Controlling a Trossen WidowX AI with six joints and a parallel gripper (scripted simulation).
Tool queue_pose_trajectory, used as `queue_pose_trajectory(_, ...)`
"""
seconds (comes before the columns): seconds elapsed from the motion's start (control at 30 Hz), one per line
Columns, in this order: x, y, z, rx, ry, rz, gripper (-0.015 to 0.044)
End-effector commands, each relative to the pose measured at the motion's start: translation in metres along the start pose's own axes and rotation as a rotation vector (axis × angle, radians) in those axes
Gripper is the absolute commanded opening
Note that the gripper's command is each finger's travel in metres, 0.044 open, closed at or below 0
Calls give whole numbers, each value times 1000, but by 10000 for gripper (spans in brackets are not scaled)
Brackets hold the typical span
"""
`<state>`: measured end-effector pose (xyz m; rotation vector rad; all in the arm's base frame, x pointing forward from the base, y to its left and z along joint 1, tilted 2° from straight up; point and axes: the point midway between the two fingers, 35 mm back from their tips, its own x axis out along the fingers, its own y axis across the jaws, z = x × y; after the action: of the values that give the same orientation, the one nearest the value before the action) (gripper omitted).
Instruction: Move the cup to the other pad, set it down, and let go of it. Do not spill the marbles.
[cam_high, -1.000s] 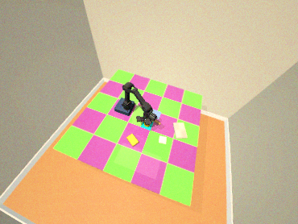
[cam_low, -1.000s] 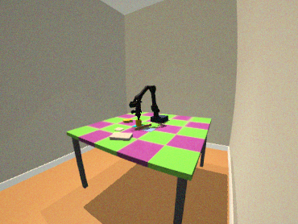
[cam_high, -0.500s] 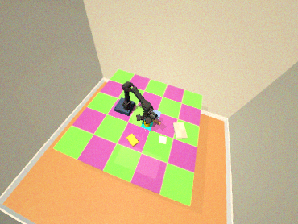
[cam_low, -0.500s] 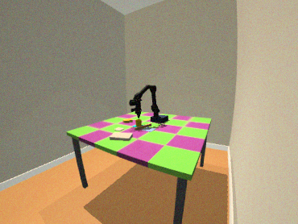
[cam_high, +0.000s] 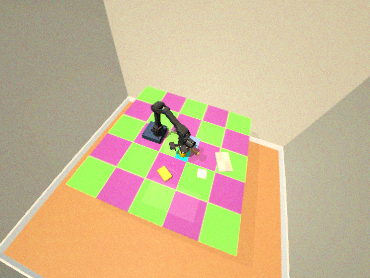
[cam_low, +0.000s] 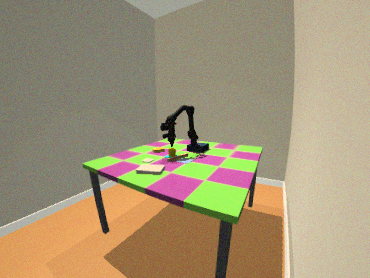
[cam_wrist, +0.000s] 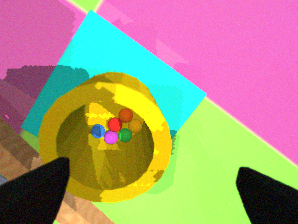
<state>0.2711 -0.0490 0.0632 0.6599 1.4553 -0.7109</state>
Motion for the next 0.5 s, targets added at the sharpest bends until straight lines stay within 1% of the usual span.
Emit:
queue_pose_trajectory(0.0, -10, 1, 1, 1, -3, 1, 440)
queue_pose_trajectory(0.47, -60, 2, 1, 4, -7, 2, 440)
